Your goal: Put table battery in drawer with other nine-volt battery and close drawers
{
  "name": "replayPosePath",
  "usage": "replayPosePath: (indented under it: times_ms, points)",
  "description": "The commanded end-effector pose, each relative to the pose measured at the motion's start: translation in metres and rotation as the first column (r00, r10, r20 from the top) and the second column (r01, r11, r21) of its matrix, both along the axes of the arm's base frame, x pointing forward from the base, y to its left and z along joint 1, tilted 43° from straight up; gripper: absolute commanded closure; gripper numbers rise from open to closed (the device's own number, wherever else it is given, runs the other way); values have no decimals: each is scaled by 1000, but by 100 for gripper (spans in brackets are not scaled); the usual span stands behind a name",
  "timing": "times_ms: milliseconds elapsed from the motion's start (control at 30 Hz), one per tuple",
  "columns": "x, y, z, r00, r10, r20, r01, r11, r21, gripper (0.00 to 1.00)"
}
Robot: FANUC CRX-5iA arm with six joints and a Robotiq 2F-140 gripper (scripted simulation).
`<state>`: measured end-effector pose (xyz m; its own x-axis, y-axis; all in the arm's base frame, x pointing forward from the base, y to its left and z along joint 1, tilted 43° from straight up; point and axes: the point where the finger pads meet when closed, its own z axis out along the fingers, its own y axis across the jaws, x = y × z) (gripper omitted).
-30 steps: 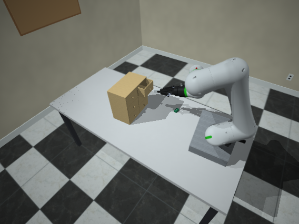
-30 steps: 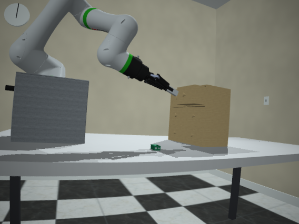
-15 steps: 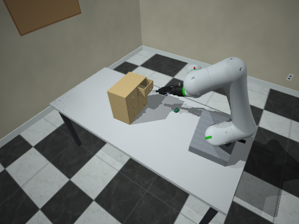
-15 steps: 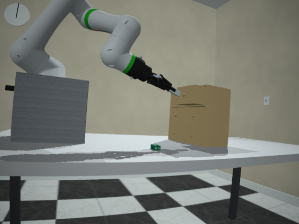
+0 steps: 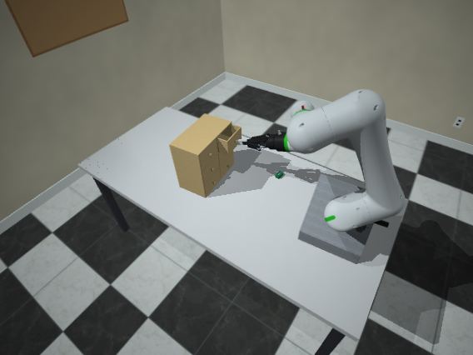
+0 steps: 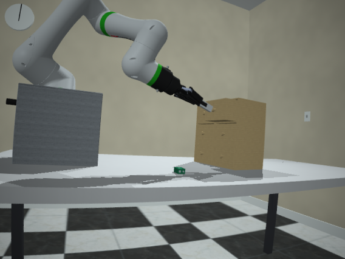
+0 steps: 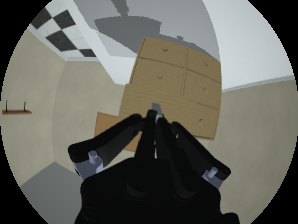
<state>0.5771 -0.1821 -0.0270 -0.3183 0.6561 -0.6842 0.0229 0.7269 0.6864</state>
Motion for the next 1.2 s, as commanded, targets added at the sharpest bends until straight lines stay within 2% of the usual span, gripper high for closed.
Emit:
replayPosePath:
  times_ms: [0, 433, 1167]
  points:
    - [4, 0, 0, 1000, 1, 0, -1, 1000, 0, 100]
    - [28, -1, 0, 1000, 1, 0, -1, 1000, 0, 100]
    - [54, -1, 0, 1000, 1, 0, -1, 1000, 0, 100]
